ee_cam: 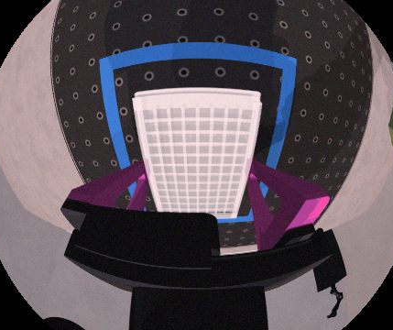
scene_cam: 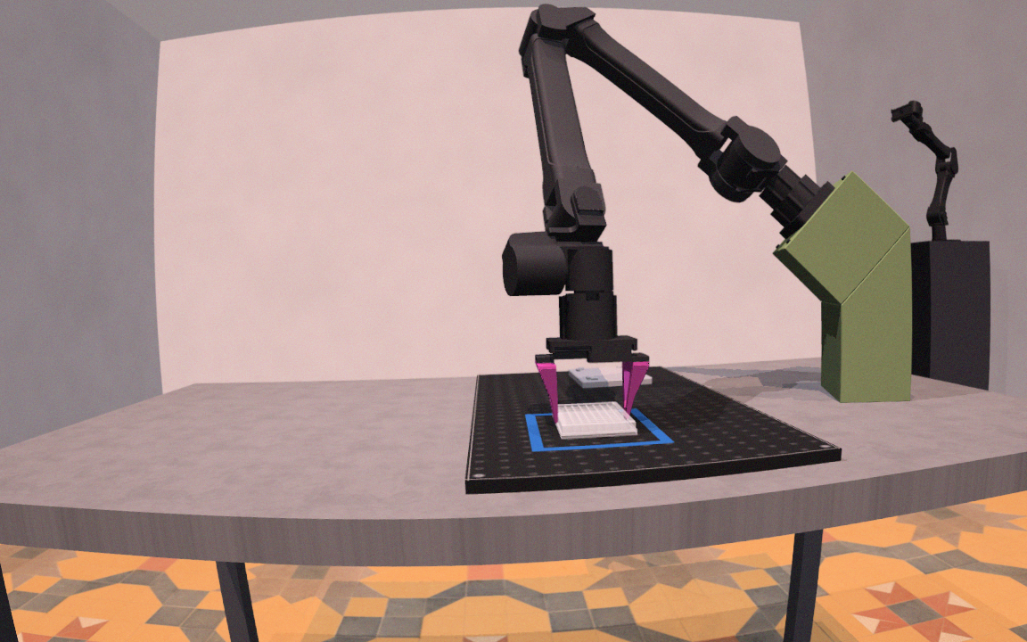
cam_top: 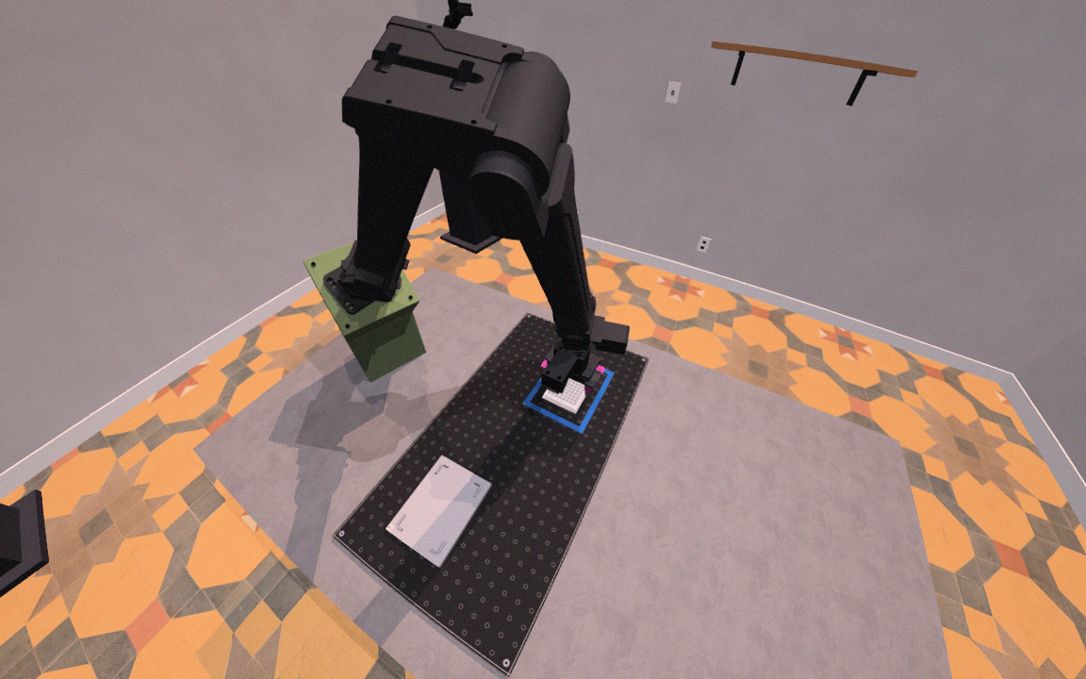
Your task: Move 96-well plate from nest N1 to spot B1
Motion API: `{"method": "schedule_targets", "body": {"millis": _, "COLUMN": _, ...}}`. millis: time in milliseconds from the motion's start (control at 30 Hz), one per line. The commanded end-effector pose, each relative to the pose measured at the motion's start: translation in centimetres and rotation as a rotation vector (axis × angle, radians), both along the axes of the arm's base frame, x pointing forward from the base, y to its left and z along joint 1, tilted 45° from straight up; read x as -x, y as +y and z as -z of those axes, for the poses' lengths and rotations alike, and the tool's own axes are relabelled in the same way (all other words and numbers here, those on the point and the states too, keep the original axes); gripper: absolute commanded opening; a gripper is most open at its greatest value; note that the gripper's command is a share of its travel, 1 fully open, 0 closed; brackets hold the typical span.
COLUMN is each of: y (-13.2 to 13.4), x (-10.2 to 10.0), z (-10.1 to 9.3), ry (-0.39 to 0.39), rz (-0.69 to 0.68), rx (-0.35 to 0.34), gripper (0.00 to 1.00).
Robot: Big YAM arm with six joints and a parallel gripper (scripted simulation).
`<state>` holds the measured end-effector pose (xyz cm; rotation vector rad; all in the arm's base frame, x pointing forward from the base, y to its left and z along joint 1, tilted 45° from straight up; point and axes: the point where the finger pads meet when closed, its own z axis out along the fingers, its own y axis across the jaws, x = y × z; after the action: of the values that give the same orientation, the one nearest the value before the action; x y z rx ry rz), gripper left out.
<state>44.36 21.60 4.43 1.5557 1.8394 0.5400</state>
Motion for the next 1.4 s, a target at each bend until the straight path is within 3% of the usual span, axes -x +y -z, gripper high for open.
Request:
{"method": "schedule_targets", "body": {"millis": 0, "y": -0.51, "x": -0.80, "z": 0.51, "ry": 0.004, "rz": 0.010, "rx": 0.008, "gripper": 0.00}}
{"method": "schedule_targets", "body": {"millis": 1367, "y": -0.69, "x": -0.60, "z": 0.75, "ry": 0.009, "rz": 0.011, "rx": 0.011, "gripper": 0.00}}
